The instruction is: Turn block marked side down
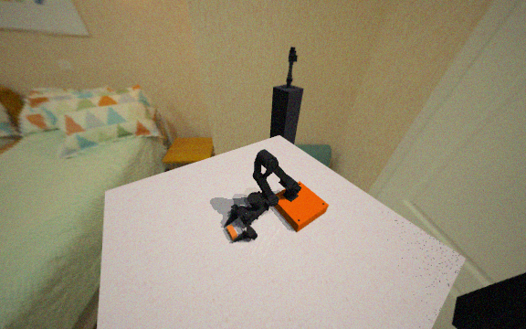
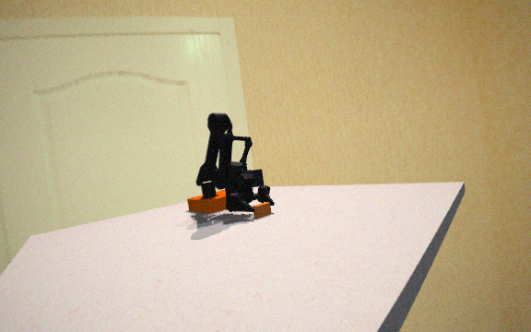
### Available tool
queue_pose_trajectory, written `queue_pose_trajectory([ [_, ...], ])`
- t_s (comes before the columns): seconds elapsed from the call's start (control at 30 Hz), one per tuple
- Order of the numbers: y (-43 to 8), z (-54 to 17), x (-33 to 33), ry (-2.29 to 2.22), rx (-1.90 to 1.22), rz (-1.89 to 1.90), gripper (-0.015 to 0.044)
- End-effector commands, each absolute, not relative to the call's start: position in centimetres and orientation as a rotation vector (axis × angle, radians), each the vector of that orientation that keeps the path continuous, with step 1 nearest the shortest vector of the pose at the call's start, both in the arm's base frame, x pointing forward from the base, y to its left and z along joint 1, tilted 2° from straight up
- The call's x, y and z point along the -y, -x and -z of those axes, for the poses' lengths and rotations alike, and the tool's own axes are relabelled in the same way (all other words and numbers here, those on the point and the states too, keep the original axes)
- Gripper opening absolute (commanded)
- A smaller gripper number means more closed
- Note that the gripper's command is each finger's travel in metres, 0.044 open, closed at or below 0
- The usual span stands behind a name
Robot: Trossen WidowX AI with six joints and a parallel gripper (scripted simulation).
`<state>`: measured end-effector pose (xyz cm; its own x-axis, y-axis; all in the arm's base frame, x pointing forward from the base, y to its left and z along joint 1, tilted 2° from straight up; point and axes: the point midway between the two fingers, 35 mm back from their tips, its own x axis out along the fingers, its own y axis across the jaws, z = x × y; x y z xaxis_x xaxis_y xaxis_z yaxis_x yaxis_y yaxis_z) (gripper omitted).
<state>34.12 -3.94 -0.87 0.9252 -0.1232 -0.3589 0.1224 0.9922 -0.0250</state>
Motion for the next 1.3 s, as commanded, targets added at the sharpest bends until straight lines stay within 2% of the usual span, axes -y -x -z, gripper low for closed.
queue_pose_trajectory([
  [0.0,-34.1,0.9,3.9,0.005,-0.369,0.12,0.044],
  [0.13,-34.4,1.0,3.9,0.004,-0.39,0.12,0.044],
  [0.43,-36.2,-0.5,3.9,-0.015,-0.675,0.119,0.044],
  [0.8,-32.4,-6.3,3.5,-0.027,-0.94,0.119,0.044],
  [1.27,-32.2,-6.4,3.4,-0.028,-0.959,0.119,0.044],
])
